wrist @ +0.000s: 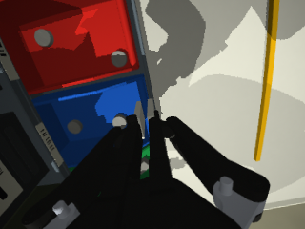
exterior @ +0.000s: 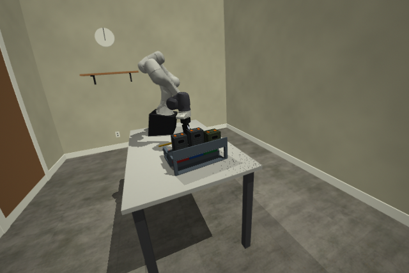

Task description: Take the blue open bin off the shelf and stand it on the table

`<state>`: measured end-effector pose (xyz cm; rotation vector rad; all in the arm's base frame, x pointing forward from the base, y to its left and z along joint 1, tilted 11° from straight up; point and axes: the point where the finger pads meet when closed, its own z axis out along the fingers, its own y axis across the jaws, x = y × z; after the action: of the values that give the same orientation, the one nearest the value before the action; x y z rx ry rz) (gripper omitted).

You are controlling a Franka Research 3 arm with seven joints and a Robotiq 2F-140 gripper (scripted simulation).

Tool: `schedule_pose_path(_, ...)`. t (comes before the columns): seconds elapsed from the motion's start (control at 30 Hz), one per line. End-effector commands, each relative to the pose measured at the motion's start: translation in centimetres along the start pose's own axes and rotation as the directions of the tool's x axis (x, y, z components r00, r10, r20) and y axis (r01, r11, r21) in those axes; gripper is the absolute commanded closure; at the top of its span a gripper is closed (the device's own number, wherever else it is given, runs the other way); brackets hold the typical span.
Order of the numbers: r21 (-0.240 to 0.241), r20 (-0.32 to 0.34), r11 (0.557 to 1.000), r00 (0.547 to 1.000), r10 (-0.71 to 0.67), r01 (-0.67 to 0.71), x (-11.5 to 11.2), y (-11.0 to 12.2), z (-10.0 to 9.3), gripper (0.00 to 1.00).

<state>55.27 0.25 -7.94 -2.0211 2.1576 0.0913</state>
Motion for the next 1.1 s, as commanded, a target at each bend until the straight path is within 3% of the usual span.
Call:
schedule_pose_path(0.0,0.000,0.000,1.000,1.000,-0.001,0.001,0.0,0.0,-0.3,1.00)
schedule_pose_path(0.13,0.001,0.000,1.000,1.000,-0.005,0.005,-0.1,-0.1,-1.2,1.00)
schedule_pose_path(1.07,0.001,0.000,1.000,1.000,-0.005,0.005,-0.2,-0.2,-1.6,1.00)
